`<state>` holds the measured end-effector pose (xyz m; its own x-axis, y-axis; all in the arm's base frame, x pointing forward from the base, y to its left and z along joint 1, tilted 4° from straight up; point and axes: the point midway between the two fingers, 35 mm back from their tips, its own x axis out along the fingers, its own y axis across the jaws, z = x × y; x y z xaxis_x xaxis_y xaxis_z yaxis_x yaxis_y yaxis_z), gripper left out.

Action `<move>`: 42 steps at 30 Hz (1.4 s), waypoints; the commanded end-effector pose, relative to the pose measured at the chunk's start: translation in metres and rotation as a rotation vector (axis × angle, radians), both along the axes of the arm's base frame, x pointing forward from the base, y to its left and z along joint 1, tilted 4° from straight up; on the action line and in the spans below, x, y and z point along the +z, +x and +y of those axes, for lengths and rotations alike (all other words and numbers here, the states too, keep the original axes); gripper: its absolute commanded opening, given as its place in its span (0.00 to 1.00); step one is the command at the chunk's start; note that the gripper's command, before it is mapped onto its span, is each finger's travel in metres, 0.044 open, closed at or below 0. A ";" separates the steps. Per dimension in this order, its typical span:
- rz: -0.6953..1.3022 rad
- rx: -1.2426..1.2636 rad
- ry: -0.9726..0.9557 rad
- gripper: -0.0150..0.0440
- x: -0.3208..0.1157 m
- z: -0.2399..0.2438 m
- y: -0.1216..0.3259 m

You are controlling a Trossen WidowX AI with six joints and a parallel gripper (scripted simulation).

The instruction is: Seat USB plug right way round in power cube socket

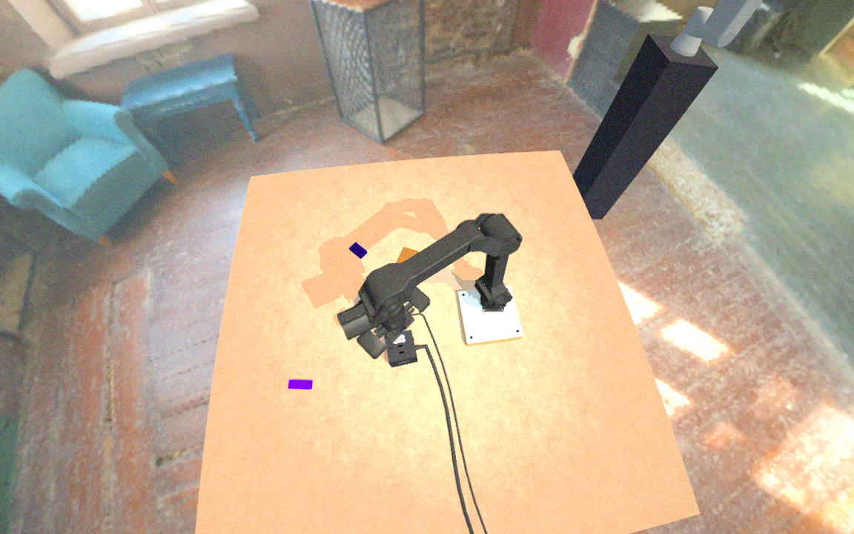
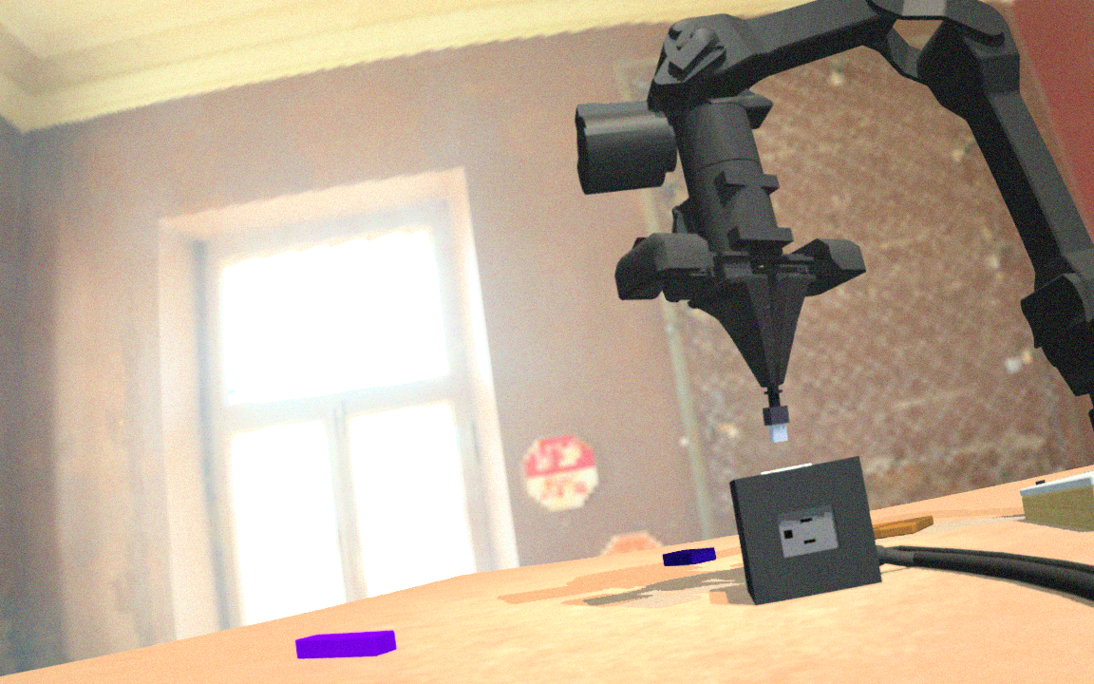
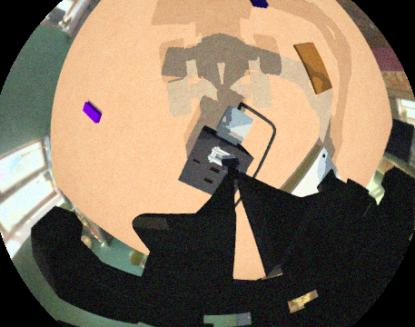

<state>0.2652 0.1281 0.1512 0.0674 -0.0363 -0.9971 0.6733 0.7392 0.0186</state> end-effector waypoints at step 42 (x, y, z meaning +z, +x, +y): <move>-0.020 -0.589 0.044 0.25 -0.001 0.001 0.000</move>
<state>0.2653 0.1280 0.1506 0.0675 -0.0366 -0.9970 0.9692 0.2394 0.0568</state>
